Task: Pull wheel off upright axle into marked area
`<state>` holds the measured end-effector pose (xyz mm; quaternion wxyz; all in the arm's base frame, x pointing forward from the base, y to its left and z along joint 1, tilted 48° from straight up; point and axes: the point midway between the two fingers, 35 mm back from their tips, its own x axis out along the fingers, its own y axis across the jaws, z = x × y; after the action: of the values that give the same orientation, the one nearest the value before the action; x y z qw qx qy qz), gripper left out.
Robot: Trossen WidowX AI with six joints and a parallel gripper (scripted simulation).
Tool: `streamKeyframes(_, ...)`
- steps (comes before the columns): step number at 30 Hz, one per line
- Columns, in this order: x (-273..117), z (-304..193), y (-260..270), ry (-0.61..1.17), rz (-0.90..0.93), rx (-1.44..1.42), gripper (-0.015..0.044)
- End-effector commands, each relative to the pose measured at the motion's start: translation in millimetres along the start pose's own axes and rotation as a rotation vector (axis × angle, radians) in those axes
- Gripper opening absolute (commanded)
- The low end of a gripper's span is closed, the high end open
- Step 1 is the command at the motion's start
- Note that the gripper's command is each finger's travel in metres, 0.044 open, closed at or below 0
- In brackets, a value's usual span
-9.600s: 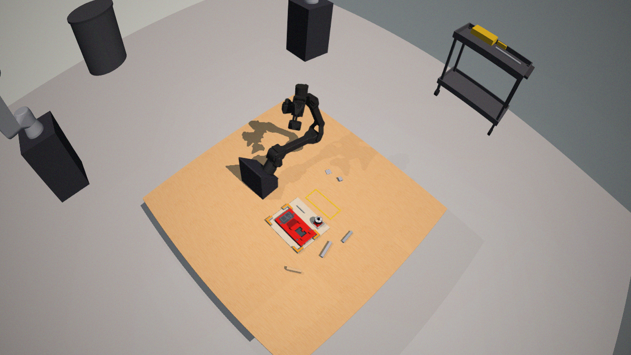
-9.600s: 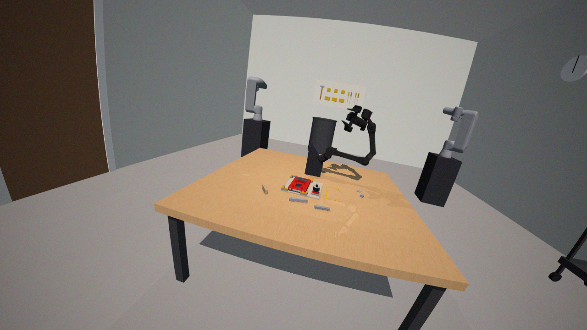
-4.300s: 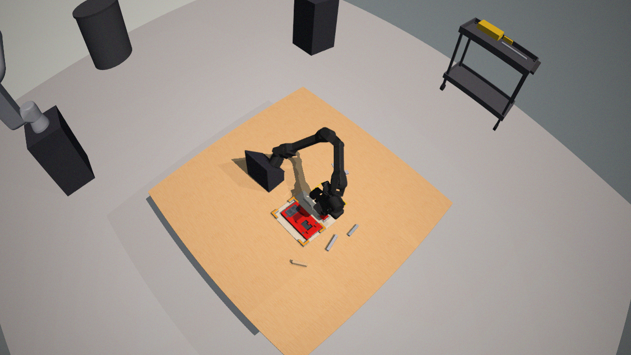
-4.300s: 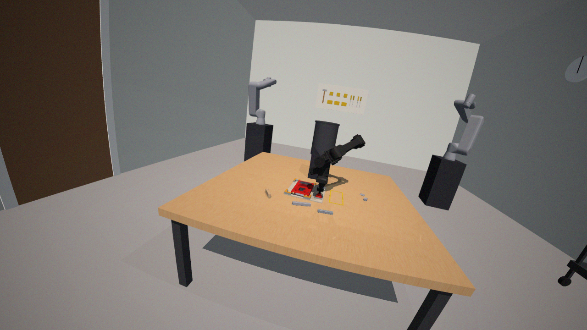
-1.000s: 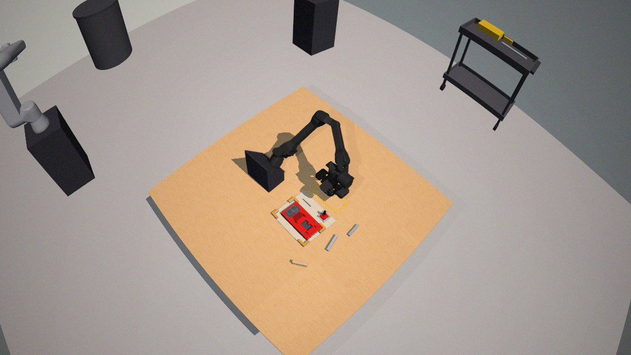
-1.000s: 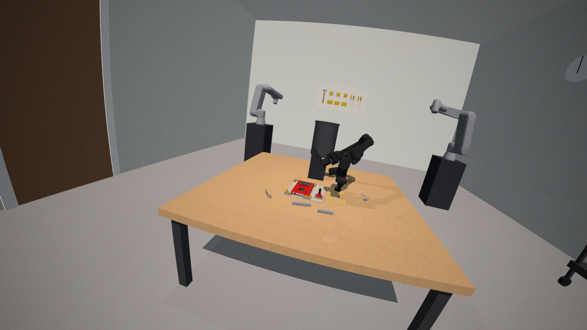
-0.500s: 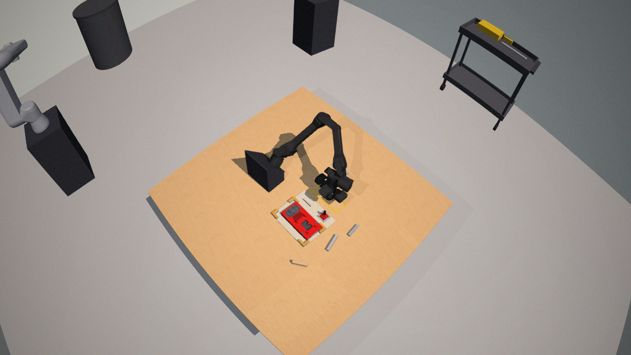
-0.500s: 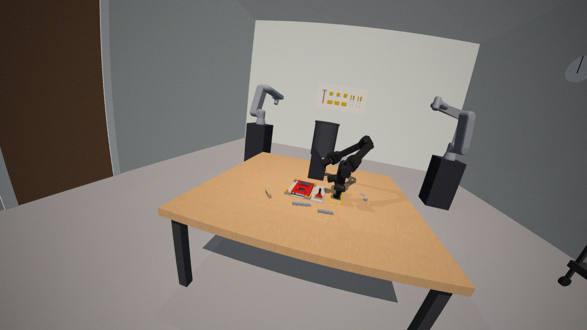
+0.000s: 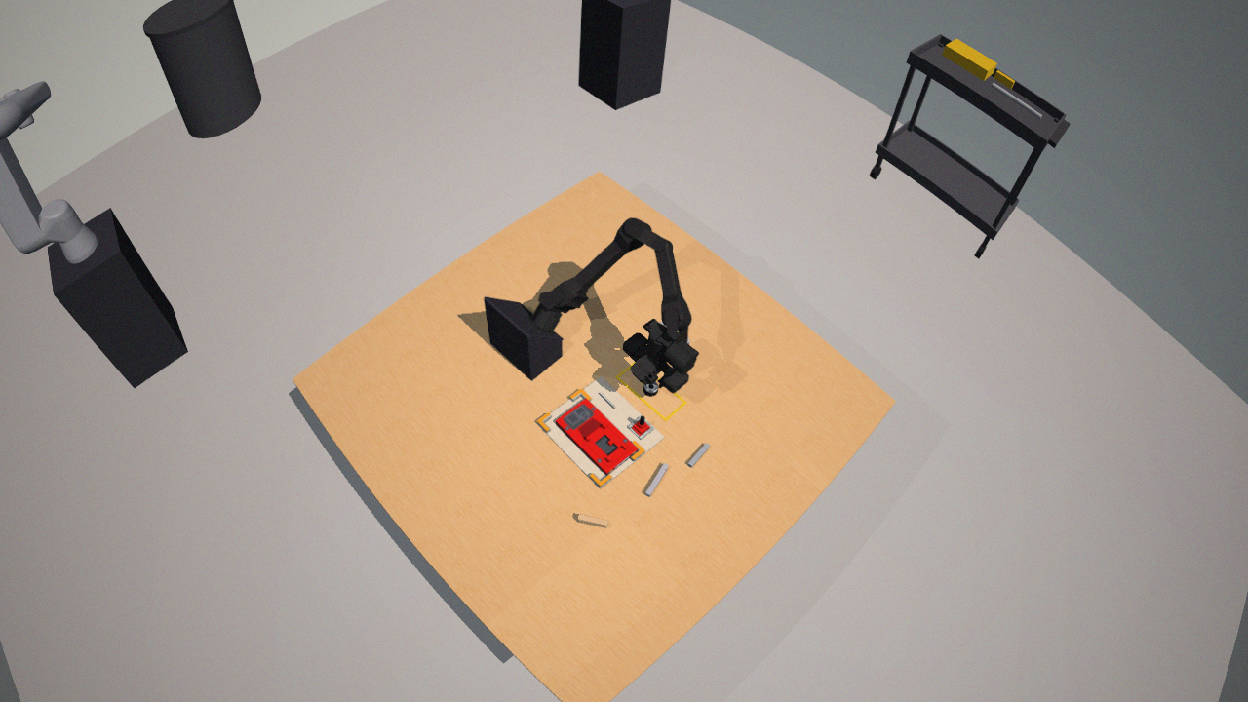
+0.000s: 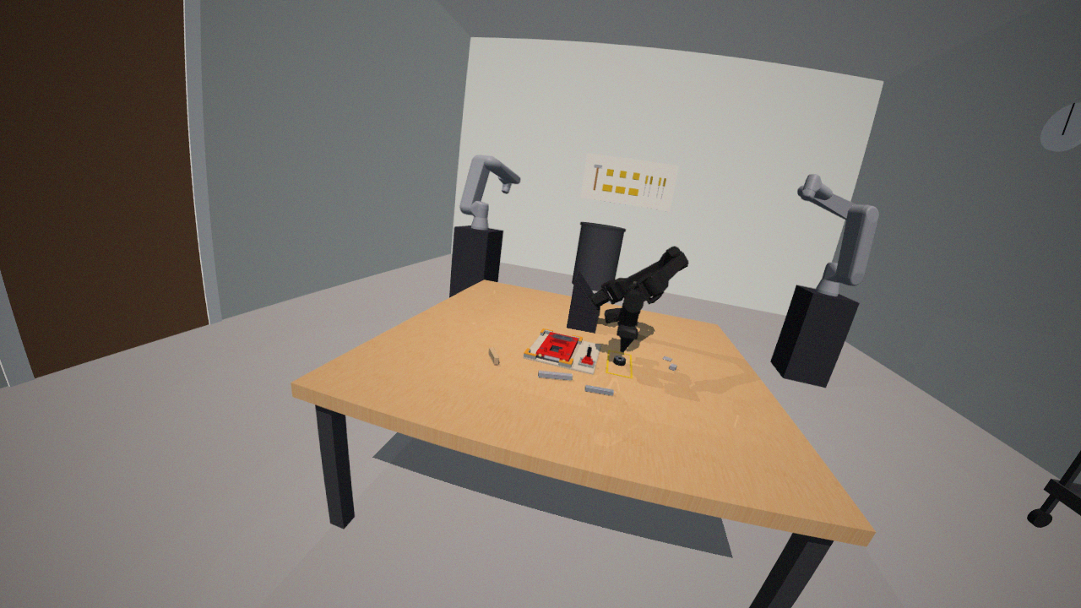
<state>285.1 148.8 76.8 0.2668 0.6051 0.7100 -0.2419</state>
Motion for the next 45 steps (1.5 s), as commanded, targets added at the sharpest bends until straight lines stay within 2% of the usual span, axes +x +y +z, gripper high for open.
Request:
streamKeyframes(1,-14.1,-2.6,-0.5,0.005,0.006,-0.007,0.0300)
streamKeyframes(3,-11.4,5.9,-6.5,-0.008,0.006,0.001,0.0352)
streamKeyframes(6,-35.7,26.4,-40.2,-0.024,0.000,0.008,0.0431)
streamKeyframes(7,-43.2,30.9,-52.2,-0.020,-0.001,0.006,0.0440)
streamKeyframes(11,-59.2,37.4,-81.6,0.002,0.003,-0.003,0.0440)
streamKeyframes(45,-59.2,37.4,-81.6,0.002,0.003,-0.003,0.0440)
